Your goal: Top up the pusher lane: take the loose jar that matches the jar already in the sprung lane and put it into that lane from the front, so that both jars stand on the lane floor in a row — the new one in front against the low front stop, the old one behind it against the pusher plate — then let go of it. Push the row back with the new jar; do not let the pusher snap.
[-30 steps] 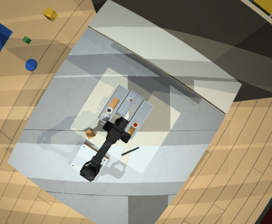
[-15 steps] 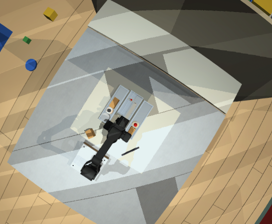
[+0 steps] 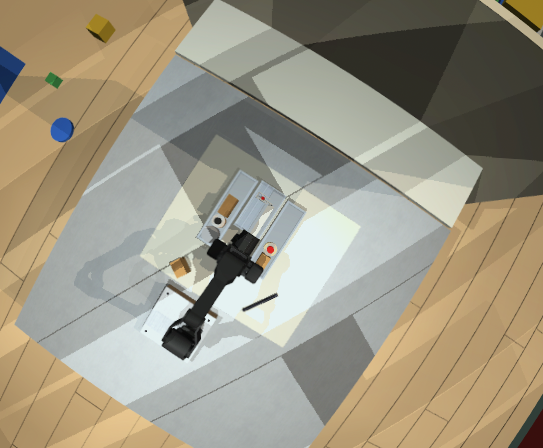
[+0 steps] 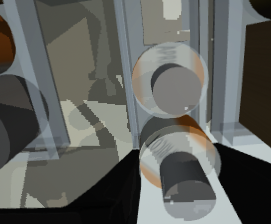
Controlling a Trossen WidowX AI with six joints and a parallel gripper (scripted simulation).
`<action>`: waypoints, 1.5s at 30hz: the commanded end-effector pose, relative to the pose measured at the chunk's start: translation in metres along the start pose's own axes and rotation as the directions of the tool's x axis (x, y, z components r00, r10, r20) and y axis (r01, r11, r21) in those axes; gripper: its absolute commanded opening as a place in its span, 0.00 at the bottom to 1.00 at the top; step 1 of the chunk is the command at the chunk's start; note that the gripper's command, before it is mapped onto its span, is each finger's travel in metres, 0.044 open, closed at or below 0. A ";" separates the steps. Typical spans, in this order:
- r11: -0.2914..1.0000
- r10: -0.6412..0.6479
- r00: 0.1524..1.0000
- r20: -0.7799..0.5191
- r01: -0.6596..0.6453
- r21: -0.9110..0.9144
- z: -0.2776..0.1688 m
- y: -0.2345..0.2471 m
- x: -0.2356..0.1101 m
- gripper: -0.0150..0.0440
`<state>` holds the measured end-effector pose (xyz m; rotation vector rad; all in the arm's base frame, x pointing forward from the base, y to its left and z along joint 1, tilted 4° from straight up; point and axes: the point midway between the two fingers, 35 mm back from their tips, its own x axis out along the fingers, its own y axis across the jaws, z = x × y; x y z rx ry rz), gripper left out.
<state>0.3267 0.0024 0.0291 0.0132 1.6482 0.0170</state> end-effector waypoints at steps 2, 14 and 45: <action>1.000 0.001 0.999 0.040 -0.002 0.002 0.011 0.000 -0.007 0.25; 1.000 0.001 0.999 0.040 -0.002 0.002 0.016 0.000 -0.008 0.25; 1.000 0.001 0.999 0.040 -0.002 0.002 0.019 0.000 -0.007 0.25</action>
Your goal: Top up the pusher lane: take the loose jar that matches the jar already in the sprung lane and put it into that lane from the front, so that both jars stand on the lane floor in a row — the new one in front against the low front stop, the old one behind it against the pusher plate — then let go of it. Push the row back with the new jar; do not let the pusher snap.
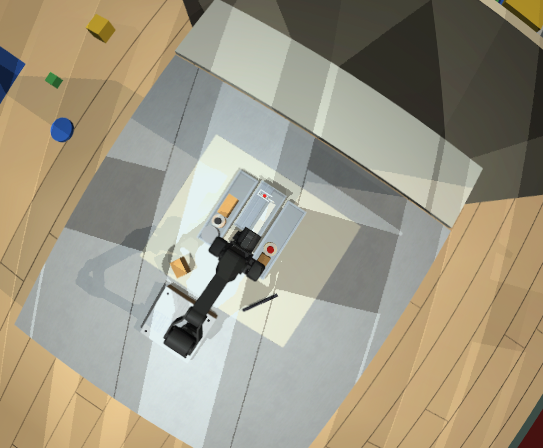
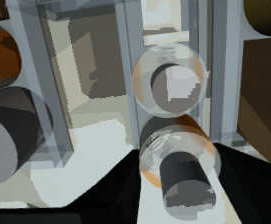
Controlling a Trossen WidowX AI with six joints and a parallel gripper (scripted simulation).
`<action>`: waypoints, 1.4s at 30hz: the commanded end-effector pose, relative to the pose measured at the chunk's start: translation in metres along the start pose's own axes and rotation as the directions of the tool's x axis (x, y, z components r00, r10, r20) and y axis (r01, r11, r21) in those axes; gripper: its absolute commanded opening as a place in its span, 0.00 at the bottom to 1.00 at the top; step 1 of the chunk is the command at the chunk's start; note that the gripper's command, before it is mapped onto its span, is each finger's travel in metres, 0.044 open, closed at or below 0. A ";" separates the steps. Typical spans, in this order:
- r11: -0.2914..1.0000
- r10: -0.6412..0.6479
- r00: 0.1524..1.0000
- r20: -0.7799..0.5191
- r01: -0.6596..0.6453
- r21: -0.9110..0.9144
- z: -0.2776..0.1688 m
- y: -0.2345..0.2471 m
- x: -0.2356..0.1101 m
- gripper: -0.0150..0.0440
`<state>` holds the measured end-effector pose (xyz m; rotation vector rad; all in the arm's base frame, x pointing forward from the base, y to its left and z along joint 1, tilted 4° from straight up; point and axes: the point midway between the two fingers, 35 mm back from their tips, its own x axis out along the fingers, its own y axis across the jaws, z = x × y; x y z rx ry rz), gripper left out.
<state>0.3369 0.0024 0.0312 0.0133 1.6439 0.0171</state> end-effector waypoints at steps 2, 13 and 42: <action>1.000 0.001 0.999 0.036 -0.001 0.002 0.009 0.000 -0.004 0.25; 1.000 0.001 0.999 0.036 -0.001 0.002 0.009 0.000 -0.003 0.25; 1.000 0.001 0.999 0.037 -0.001 0.002 0.013 0.000 -0.003 0.25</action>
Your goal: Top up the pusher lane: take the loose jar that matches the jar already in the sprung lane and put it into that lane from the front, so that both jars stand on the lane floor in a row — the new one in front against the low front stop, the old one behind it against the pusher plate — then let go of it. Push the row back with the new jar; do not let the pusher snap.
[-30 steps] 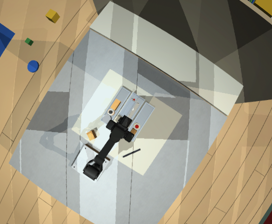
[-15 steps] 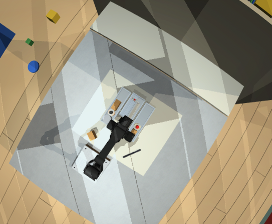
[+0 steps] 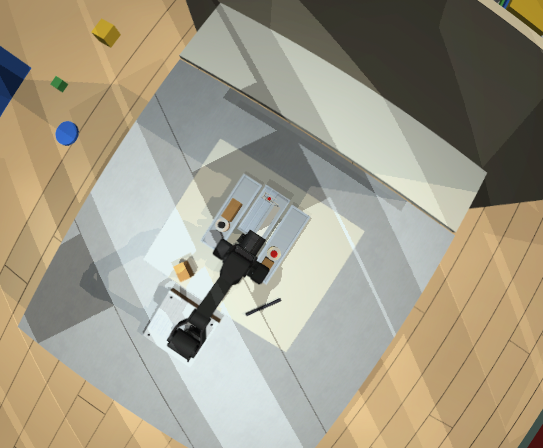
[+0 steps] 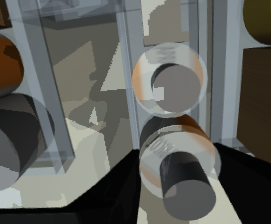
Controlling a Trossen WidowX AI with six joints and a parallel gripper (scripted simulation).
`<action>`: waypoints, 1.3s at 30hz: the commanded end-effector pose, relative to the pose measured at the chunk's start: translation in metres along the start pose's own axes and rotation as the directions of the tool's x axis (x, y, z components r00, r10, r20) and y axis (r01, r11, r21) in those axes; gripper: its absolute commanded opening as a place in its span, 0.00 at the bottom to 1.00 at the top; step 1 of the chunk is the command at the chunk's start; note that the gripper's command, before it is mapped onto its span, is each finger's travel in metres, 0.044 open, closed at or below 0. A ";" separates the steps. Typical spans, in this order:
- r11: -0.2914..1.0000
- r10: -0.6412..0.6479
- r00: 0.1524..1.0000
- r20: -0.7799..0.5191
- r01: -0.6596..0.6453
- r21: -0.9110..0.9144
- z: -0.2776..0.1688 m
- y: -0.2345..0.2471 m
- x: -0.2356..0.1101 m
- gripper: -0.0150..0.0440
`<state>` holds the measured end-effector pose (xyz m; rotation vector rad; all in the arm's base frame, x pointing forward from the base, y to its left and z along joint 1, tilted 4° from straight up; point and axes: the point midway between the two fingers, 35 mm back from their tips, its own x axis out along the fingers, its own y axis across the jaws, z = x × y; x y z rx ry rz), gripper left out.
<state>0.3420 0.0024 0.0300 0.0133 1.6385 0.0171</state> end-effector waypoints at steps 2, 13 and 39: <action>1.000 0.001 1.000 0.031 -0.001 0.003 0.008 0.000 -0.004 0.25; 1.000 0.001 1.000 0.031 -0.001 0.003 0.008 0.000 -0.001 0.25; 1.000 0.001 1.000 0.031 -0.001 0.003 0.008 0.000 0.006 0.25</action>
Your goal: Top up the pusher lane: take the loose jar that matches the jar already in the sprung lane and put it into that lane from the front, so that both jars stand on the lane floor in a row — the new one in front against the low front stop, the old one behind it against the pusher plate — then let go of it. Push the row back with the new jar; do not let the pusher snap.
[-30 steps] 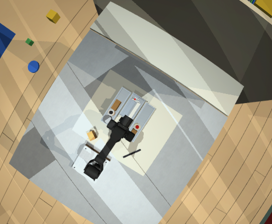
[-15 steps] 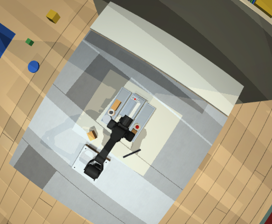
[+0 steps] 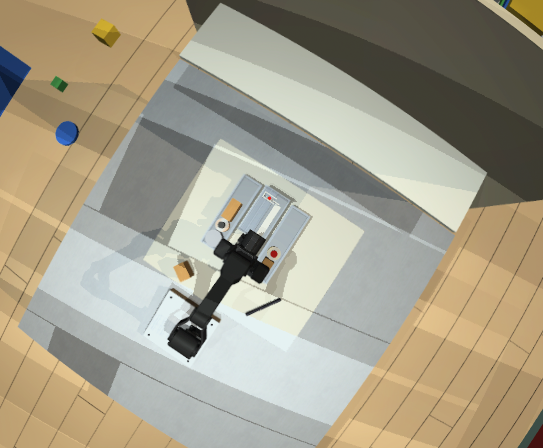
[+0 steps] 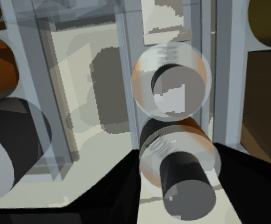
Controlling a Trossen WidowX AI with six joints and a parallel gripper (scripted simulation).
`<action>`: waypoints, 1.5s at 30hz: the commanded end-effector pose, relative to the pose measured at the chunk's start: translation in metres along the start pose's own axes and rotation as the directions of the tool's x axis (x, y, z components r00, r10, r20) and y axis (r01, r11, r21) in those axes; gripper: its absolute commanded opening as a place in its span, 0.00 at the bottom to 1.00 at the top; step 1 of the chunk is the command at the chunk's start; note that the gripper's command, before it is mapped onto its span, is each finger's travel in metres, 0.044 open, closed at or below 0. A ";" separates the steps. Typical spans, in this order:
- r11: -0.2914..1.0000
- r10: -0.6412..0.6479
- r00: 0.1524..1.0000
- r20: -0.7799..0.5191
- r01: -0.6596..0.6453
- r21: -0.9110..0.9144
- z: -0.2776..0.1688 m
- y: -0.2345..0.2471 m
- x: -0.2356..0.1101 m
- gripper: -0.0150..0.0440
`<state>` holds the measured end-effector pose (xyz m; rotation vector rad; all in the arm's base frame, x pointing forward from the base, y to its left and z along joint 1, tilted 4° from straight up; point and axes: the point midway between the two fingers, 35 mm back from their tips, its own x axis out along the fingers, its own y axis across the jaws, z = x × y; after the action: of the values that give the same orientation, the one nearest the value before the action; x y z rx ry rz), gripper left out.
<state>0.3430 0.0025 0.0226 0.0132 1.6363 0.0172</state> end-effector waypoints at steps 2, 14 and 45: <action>1.000 0.001 1.000 0.029 -0.001 0.003 0.007 0.000 0.000 0.25; 1.000 0.001 1.000 0.029 -0.001 0.003 0.007 0.000 0.003 0.25; 1.000 0.001 1.000 0.029 -0.001 0.003 0.005 0.000 0.011 0.25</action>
<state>0.3417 0.0028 0.0106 0.0128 1.6320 0.0175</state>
